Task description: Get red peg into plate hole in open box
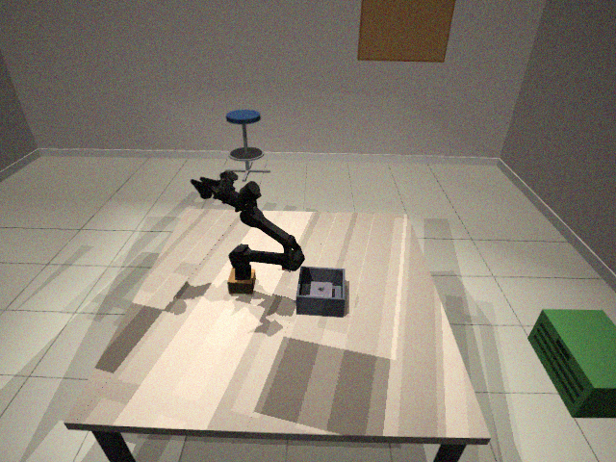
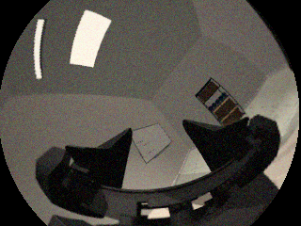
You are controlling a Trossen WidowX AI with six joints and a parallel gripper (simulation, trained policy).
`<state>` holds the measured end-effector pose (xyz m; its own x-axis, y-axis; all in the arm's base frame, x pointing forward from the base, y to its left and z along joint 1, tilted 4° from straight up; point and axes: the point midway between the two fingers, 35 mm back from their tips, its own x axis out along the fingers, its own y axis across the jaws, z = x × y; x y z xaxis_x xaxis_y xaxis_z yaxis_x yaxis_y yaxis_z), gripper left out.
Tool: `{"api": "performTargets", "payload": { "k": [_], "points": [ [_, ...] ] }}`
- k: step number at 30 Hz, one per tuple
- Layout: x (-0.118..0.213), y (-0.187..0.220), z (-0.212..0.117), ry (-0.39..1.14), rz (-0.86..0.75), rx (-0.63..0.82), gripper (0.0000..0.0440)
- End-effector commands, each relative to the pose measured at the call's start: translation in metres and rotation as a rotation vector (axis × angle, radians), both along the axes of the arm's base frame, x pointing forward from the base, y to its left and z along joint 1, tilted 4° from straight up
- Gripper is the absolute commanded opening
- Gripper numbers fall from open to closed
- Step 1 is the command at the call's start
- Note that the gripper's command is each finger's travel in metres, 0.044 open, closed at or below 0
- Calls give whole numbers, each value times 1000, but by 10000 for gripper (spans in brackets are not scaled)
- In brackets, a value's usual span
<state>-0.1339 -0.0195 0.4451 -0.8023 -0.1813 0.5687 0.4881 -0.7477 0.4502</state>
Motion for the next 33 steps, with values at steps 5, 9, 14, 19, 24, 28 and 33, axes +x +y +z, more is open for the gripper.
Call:
{"api": "performTargets", "payload": {
  "k": [5,9,14,19,24,28,33],
  "points": [
    [-9,27,-3,-47,-134,-76,440],
    [-17,52,-10,-102,-235,-156,440],
    [-23,84,-23,-168,-361,-259,440],
    [-23,116,-38,-227,-486,-368,440],
    [-17,147,-55,-278,-610,-481,440],
    [-9,170,-69,-314,-708,-574,440],
    [6,196,-89,-353,-828,-696,440]
  ]
}}
